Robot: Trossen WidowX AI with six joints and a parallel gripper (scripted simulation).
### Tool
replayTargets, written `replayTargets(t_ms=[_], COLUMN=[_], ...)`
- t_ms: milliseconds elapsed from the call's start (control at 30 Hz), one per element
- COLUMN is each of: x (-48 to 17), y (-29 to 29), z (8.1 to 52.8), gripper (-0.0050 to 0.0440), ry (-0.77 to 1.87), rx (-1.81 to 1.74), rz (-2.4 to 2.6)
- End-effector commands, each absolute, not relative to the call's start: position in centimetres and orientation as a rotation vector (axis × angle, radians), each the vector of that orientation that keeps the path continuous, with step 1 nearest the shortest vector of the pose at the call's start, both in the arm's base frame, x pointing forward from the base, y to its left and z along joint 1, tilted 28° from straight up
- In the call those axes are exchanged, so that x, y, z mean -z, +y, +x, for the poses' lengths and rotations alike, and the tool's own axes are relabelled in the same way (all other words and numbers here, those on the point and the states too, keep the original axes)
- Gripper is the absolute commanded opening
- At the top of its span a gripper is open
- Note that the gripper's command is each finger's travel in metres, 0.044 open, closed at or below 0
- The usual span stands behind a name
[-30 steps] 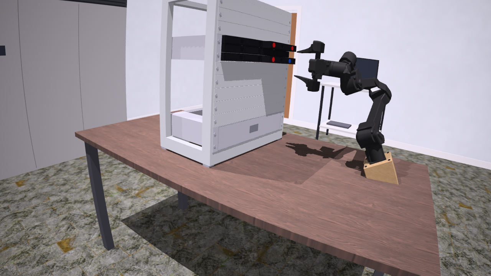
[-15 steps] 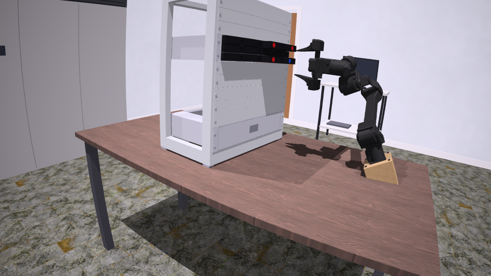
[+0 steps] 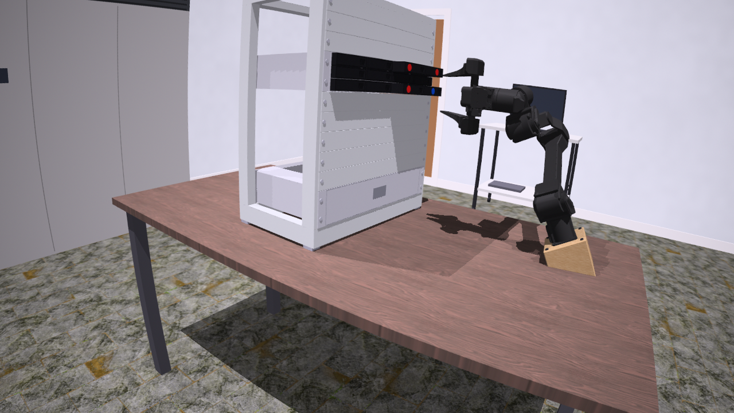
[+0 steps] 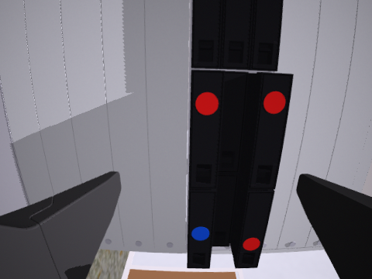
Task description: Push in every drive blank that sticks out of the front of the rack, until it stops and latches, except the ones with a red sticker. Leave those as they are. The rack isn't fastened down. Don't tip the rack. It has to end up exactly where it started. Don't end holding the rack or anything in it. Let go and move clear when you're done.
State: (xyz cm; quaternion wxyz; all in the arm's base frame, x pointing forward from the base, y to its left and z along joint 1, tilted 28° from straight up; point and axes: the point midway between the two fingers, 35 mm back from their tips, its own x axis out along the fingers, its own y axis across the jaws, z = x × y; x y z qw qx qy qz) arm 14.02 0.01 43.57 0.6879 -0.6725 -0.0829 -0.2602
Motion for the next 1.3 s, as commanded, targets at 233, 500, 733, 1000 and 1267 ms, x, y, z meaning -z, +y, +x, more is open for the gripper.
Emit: replayTargets(t_ms=[233,500,733,1000,1267], x=[-44.5,-46.3,-48.9,-49.7,-49.8], y=[0.0,0.4,0.9,1.0,1.0], z=[14.2,14.7,15.6,15.8,15.9], gripper=[0.044,0.044,0.044,0.044,0.044], ry=[-0.181,-0.181,-0.181,-0.181,-0.181], rx=[0.584,0.584,0.584,0.584,0.584], rz=[-1.498,-1.498,-1.498,-1.498,-1.498])
